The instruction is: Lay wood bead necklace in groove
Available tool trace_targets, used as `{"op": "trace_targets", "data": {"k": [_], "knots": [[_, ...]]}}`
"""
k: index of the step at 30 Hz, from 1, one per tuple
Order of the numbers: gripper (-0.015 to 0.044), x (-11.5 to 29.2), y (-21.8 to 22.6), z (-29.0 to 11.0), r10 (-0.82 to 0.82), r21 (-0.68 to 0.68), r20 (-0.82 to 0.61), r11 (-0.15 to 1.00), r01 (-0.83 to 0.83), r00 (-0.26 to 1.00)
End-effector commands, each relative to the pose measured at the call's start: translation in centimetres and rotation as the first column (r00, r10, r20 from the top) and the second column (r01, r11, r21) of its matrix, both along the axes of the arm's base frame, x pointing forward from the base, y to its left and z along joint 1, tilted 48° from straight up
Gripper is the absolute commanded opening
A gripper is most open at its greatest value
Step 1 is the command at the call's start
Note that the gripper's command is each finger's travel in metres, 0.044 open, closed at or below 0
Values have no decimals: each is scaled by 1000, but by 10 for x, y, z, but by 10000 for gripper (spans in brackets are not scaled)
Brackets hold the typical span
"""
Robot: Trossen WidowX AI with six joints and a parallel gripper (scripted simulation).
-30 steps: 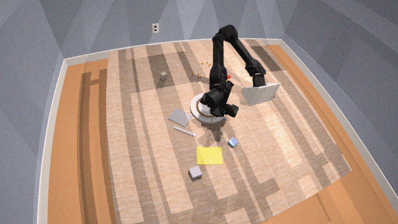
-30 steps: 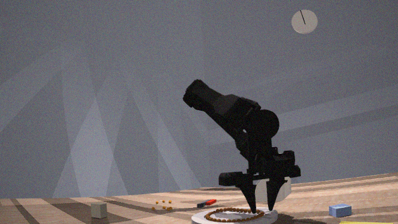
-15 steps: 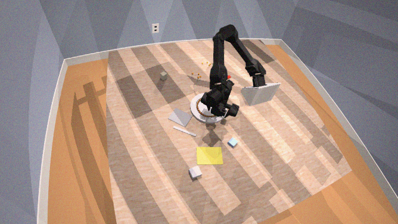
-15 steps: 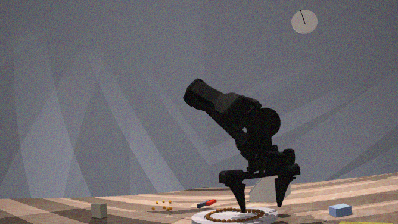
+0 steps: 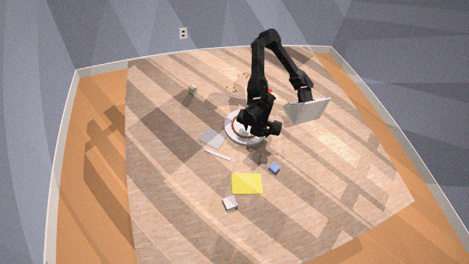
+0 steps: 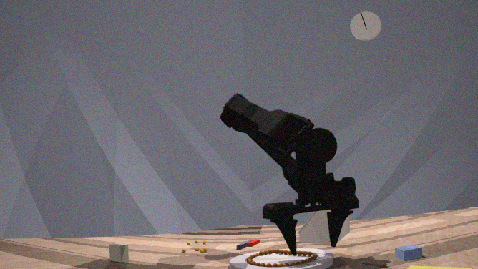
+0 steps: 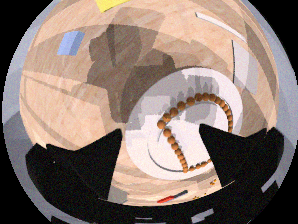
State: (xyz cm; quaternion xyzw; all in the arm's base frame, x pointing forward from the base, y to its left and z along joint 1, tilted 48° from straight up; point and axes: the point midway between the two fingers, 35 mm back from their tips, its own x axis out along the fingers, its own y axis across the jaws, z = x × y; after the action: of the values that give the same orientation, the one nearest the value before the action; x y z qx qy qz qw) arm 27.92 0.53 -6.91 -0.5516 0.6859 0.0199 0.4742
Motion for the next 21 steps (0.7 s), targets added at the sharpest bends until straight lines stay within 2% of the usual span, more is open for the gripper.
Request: {"op": "trace_targets", "data": {"k": [1, 4, 8, 21], "knots": [[309, 0, 9, 15, 190, 9, -200, 981, -192, 961], [230, -1, 15, 27, 339, 43, -371, 936, -348, 865], [125, -2, 15, 27, 349, 46, -382, 932, -359, 856], [120, 3, 10, 21, 351, 48, -366, 932, -359, 862]]}}
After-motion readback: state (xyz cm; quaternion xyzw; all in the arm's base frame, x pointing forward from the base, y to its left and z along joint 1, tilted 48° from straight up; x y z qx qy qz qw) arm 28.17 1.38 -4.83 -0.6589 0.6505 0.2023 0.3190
